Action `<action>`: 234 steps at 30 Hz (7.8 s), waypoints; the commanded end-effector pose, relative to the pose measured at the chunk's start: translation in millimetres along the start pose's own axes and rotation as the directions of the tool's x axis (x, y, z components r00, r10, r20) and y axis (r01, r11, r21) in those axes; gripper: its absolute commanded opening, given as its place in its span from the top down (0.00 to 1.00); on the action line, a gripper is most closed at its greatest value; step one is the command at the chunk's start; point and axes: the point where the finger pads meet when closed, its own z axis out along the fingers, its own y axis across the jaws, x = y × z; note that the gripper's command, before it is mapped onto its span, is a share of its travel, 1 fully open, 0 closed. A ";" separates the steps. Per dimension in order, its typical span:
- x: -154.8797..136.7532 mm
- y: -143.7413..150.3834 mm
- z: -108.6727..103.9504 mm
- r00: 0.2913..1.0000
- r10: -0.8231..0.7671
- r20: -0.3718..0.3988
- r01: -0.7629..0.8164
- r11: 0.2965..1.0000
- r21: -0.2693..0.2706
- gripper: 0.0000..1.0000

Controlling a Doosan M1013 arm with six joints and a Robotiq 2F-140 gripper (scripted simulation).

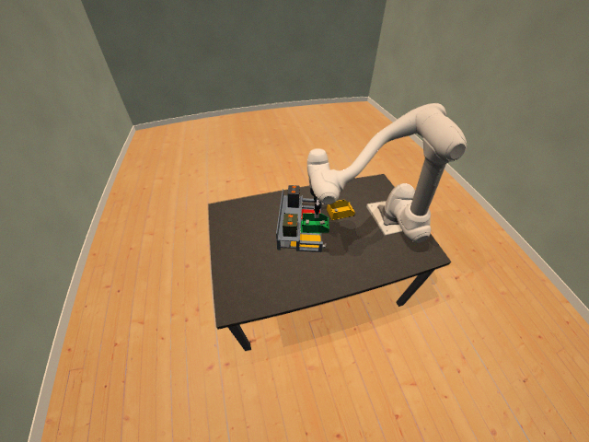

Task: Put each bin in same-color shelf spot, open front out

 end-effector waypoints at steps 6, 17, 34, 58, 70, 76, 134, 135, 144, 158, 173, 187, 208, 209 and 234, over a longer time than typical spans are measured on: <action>22.3 -8.0 4.8 0.958 -0.288 0.012 0.288 0.958 0.003 0.90; 53.1 -18.7 12.9 0.772 -0.635 0.023 0.635 0.773 0.018 0.90; 99.5 -33.8 27.9 0.288 -0.958 0.015 0.956 0.288 0.052 0.90; 118.5 -39.7 35.0 0.051 -0.999 0.002 0.997 0.052 0.064 0.90; 118.5 -39.7 35.0 0.051 -0.999 0.002 0.997 0.052 0.064 0.90; 118.5 -39.7 35.0 0.051 -0.999 0.002 0.997 0.052 0.064 0.90; 112.8 -40.5 128.3 0.051 -0.999 0.003 0.997 0.051 0.063 0.90; 112.6 -40.6 130.4 0.051 -0.999 0.003 0.997 0.051 0.063 0.90; 112.0 -40.7 140.5 0.051 -0.999 0.003 0.997 0.051 0.063 0.90; 111.8 -40.7 143.8 0.051 -0.999 0.003 0.997 0.051 0.063 0.90; 111.8 -40.7 143.8 0.051 -0.999 0.003 0.997 0.051 0.063 0.90; 102.3 -41.2 143.2 0.051 -0.999 0.003 0.997 0.051 0.063 0.90; 94.9 -41.5 142.6 0.051 -0.999 0.003 0.997 0.051 0.063 0.90; 94.9 -41.5 142.6 0.051 -0.999 0.003 0.997 0.051 0.063 0.90; 94.2 -41.6 142.6 0.051 -0.999 0.003 0.997 0.051 0.063 0.90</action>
